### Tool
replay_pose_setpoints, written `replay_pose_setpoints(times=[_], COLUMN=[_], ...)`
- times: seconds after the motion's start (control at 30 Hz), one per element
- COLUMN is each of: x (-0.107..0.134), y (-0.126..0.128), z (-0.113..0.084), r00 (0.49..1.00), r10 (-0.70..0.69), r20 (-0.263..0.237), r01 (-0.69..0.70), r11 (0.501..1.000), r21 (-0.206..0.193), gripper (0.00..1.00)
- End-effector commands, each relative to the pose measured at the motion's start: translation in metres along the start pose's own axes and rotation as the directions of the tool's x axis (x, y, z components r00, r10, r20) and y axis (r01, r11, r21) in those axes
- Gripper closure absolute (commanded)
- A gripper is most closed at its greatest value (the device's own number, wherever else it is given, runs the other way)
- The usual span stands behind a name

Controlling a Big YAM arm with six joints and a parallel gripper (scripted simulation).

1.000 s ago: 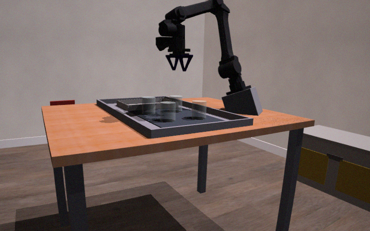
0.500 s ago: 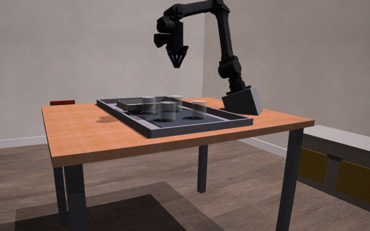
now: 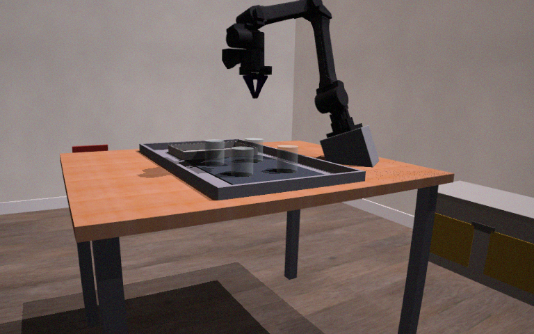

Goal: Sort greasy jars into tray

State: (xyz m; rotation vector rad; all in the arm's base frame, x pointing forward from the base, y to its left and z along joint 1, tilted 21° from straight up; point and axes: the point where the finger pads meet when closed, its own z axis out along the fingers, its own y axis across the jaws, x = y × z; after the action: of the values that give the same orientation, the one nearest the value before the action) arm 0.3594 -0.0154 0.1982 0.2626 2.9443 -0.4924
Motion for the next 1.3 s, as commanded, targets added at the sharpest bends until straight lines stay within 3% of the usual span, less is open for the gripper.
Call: replay_pose_setpoints(times=[0.0, 0.1, 0.17, 0.37, 0.5, 0.67, 0.73, 1.0, 1.27], x=[-0.020, -0.020, -0.020, -0.022, -0.022, -0.030, -0.030, -0.043, -0.043], y=[-0.003, -0.003, -0.003, -0.002, -0.002, -0.041, -0.041, -0.103, -0.103], z=[0.001, 0.025, 0.025, 0.073, 0.073, 0.073, 0.073, 0.074, 0.074], r00=[0.999, 0.999, 0.999, 0.999, 0.999, 0.999, 0.999, 0.999, 0.999], r10=[0.012, 0.012, 0.012, 0.012, 0.012, 0.012, 0.012, 0.012, 0.012], r20=[0.032, 0.032, 0.032, 0.032, 0.032, 0.032, 0.032, 0.032, 0.032], r01=[-0.012, -0.012, -0.012, -0.012, -0.012, -0.012, -0.012, -0.012, -0.012], r11=[1.000, 1.000, 1.000, 1.000, 1.000, 1.000, 1.000, 1.000, 1.000], r21=[-0.011, -0.011, -0.011, -0.011, -0.011, -0.011, -0.011, -0.011, -0.011], gripper=[1.00, 1.00, 1.00, 1.00, 1.00, 1.00, 1.00, 1.00, 1.00])
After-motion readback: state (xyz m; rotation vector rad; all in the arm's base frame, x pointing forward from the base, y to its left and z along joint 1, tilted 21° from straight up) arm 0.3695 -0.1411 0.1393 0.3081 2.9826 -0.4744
